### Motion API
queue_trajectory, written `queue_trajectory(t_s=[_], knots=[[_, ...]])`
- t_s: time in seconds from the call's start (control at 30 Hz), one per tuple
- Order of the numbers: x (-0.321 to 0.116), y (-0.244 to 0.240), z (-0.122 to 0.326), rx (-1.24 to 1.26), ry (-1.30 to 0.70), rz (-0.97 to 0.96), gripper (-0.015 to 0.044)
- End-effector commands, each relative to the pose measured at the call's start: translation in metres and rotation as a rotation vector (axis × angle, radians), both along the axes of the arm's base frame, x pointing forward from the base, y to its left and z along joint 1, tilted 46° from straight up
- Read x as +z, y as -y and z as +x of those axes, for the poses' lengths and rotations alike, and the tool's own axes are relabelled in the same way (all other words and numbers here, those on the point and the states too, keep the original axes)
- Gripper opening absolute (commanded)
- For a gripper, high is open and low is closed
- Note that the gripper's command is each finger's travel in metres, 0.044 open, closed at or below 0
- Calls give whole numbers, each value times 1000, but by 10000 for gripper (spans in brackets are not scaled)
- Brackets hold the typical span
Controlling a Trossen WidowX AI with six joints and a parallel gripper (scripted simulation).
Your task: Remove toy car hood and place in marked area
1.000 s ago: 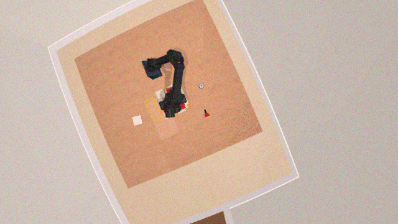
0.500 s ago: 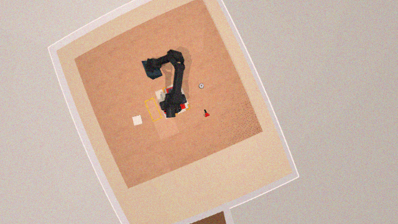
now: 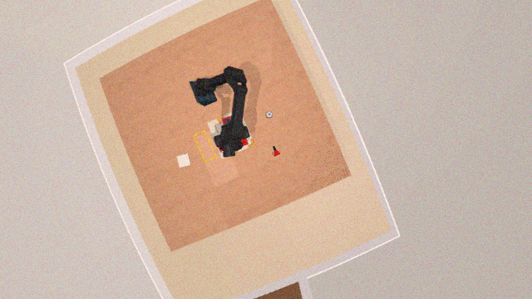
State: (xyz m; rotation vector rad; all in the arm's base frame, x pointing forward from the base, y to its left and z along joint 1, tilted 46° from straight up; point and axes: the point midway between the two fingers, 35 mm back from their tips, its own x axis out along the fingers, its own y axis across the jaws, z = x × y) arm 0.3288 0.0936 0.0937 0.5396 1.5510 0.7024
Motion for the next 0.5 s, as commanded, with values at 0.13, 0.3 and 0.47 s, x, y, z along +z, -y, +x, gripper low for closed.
queue_trajectory(t_s=[0.13,0.3,0.47], knots=[[-3,-4,-1,0,-2,4,440],[-5,-6,-2,0,-2,4,440],[-7,-8,-3,0,-2,5,440]])
